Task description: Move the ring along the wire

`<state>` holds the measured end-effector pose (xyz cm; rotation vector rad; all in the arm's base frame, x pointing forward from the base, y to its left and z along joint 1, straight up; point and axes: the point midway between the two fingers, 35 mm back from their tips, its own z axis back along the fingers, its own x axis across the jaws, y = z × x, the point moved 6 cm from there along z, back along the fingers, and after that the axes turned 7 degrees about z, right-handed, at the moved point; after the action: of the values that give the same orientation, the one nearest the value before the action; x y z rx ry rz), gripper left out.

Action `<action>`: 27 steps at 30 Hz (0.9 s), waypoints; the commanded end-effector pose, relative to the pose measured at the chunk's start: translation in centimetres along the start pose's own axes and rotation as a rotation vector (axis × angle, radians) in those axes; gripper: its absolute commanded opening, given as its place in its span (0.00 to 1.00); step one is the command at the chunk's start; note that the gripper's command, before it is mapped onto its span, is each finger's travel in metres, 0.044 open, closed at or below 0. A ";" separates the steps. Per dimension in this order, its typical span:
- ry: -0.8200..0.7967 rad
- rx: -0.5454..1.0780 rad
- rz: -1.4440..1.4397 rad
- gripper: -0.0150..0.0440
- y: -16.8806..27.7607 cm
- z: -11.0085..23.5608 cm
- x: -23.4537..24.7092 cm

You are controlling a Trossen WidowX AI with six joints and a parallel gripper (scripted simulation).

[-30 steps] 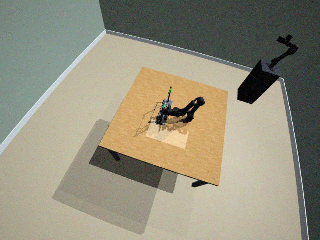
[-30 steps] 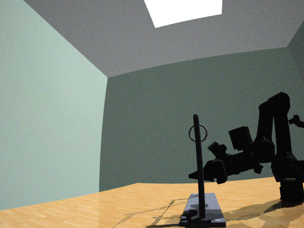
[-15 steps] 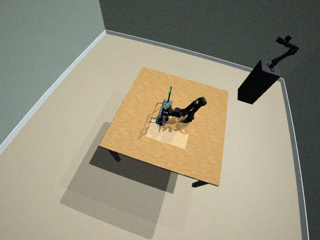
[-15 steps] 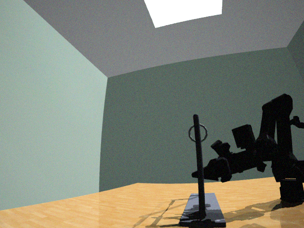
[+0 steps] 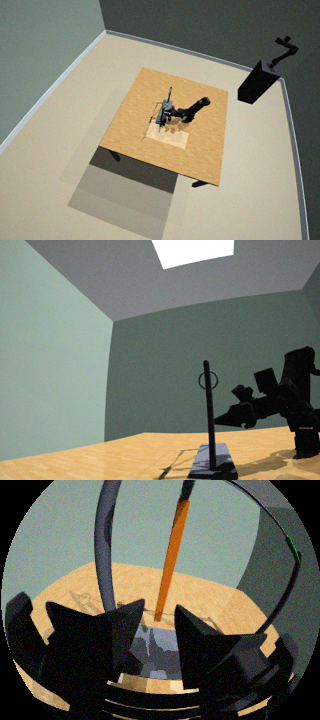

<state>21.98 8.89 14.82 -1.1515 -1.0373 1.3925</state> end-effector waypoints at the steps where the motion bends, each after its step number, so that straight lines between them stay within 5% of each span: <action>1: 0.006 0.001 -0.005 0.53 0.2 0.8 -0.1; 23: 0.006 0.001 -0.005 0.53 0.2 0.8 -0.1; 27: 0.000 0.002 -0.001 0.70 0.1 2.2 0.0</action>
<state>20.75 8.83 14.79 -1.1497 -1.0278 1.4012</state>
